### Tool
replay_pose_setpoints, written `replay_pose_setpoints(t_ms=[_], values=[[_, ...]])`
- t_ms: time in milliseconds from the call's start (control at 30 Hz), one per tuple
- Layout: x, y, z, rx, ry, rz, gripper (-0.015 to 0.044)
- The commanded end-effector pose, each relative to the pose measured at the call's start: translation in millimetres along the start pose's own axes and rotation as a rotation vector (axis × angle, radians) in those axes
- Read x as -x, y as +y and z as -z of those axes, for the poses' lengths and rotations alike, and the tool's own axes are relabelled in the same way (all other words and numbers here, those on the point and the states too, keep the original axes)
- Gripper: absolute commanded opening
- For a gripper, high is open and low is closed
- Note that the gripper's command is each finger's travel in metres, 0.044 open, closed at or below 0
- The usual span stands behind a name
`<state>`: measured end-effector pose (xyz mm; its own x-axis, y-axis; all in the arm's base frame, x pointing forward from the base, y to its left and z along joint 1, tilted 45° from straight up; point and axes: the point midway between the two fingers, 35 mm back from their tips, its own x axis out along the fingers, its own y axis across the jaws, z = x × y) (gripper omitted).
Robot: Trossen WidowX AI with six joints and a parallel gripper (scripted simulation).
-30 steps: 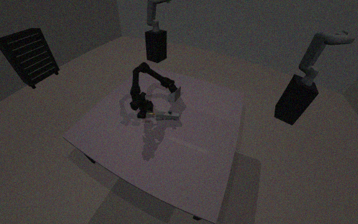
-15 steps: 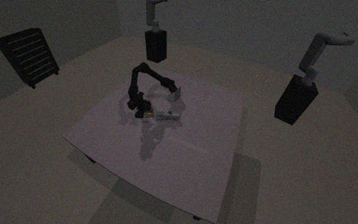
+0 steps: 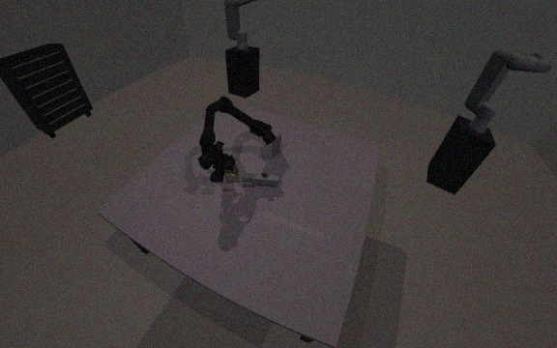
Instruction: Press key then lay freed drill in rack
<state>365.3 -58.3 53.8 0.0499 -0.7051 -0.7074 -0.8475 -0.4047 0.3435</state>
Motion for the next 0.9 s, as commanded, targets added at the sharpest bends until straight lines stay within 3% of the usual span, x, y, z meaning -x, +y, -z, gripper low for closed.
replay_pose_setpoints(t_ms=[0,867], values=[[3.3,-0.1,-0.2,-0.003,0.002,0.002,0.0],[14.6,1.7,-1.5,-0.003,0.001,0.002,0.0]])
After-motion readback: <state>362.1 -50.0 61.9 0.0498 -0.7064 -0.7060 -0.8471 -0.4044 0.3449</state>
